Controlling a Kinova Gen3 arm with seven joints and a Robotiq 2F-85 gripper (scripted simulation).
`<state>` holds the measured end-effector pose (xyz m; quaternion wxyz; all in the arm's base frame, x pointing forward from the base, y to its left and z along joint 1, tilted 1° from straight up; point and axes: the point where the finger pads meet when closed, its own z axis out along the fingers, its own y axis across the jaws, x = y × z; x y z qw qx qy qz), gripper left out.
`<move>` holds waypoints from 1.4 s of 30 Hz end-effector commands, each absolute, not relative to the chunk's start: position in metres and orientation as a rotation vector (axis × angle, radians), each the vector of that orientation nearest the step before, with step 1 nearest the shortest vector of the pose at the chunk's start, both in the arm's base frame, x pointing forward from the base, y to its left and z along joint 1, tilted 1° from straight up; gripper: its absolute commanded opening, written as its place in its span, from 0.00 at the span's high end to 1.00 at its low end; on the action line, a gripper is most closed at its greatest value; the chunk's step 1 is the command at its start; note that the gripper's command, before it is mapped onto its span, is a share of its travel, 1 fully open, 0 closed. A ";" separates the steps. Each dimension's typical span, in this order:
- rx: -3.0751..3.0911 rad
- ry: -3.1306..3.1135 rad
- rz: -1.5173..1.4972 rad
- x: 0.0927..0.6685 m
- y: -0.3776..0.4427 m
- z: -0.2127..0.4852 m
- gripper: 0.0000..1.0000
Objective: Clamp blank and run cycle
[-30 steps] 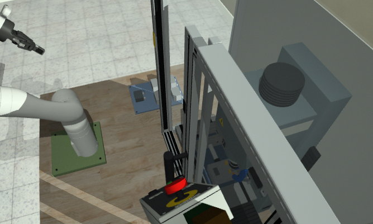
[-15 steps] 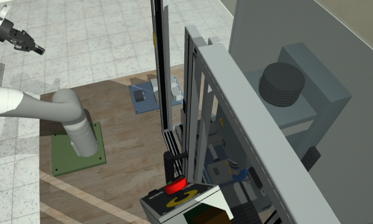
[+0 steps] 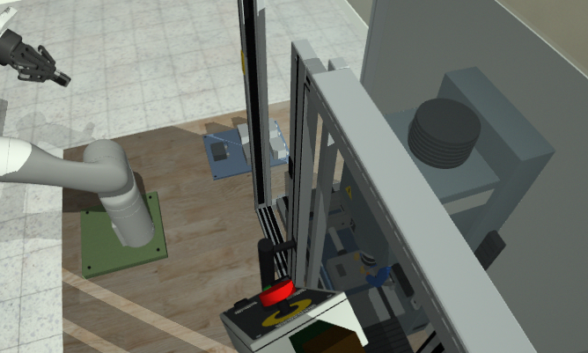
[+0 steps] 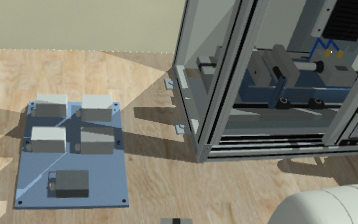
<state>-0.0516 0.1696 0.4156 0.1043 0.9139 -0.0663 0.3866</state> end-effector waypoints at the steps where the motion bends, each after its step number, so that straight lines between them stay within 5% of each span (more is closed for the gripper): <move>1: 2.682 -0.218 1.149 -0.051 0.169 0.417 0.90; 42: 2.456 -0.818 1.277 -0.052 0.169 0.417 0.90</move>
